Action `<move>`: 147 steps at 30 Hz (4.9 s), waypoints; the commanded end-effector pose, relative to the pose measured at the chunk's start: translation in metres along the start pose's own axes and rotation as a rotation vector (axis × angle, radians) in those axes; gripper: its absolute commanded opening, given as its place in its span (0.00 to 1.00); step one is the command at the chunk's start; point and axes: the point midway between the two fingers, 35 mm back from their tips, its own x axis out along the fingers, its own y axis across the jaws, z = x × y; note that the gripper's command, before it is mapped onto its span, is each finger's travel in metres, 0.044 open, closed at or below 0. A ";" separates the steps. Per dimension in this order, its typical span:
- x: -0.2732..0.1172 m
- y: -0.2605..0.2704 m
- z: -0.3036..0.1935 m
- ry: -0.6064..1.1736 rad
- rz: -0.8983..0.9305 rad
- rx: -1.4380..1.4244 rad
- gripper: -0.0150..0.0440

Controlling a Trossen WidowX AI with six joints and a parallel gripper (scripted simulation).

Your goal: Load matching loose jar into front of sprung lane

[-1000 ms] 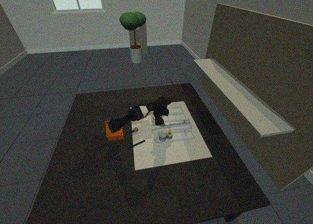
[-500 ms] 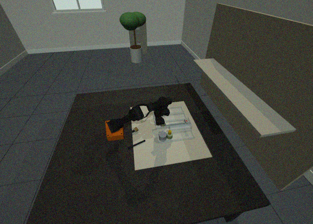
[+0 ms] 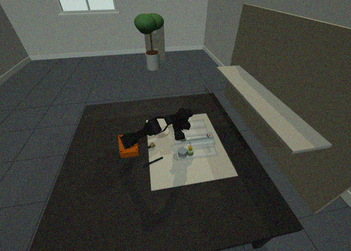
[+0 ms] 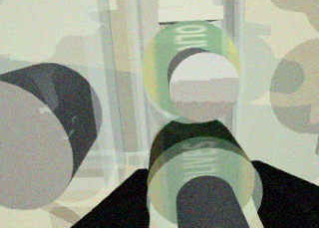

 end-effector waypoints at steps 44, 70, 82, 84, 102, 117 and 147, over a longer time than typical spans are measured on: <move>-0.001 -0.001 0.011 -0.025 -0.002 0.014 0.25; 0.005 -0.001 0.012 -0.025 -0.002 0.014 0.25; 0.008 -0.001 0.011 -0.025 -0.003 0.014 0.25; 0.009 -0.001 0.011 -0.025 -0.003 0.014 0.25; 0.013 -0.001 0.011 -0.025 -0.003 0.014 0.25; 0.017 -0.001 0.010 -0.025 -0.003 0.014 0.25; 0.024 -0.001 0.007 -0.025 -0.003 0.014 0.25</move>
